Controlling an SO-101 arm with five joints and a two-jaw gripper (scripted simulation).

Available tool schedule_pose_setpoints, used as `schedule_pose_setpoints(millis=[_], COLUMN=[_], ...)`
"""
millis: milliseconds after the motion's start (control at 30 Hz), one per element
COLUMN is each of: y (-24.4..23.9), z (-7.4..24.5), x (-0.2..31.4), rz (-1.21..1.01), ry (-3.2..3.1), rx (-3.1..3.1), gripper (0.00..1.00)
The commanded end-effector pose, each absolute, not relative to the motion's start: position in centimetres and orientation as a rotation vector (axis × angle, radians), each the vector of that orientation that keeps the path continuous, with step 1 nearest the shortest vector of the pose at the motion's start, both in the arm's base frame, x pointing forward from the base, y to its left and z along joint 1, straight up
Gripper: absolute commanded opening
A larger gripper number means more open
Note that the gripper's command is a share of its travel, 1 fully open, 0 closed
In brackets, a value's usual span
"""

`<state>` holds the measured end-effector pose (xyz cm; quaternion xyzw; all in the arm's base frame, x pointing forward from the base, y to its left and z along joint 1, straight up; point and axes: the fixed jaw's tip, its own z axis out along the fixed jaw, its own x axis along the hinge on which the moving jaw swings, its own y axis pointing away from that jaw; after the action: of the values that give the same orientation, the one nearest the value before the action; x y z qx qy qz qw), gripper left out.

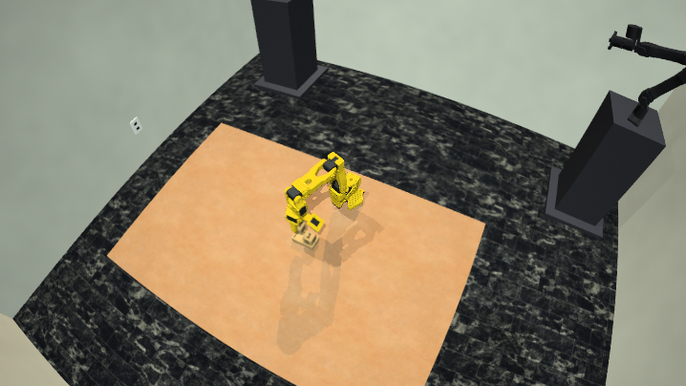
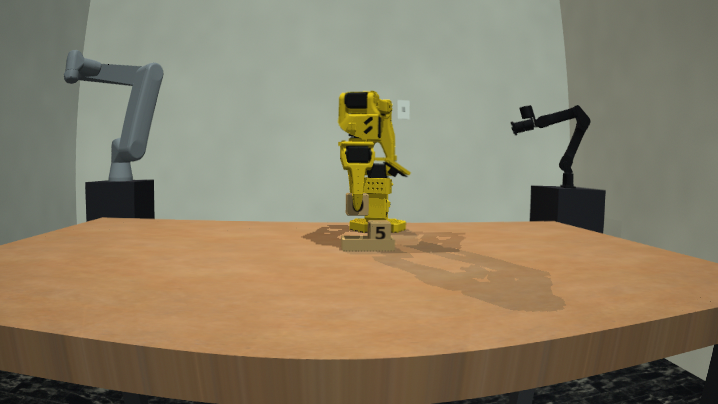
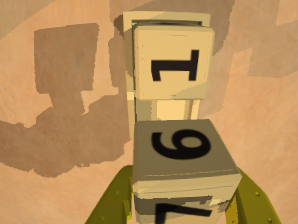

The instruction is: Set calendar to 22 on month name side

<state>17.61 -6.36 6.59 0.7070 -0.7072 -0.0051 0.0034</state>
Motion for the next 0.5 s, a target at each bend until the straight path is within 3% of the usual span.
schedule_pose_setpoints(millis=[0,467], y=[-6.66,-6.80], z=[7.48,7.48], x=[18.12,18.19], rz=[0.058,0.058], ry=[-2.251,-2.253], rx=[2.216,2.214], gripper=[0.00,0.00])
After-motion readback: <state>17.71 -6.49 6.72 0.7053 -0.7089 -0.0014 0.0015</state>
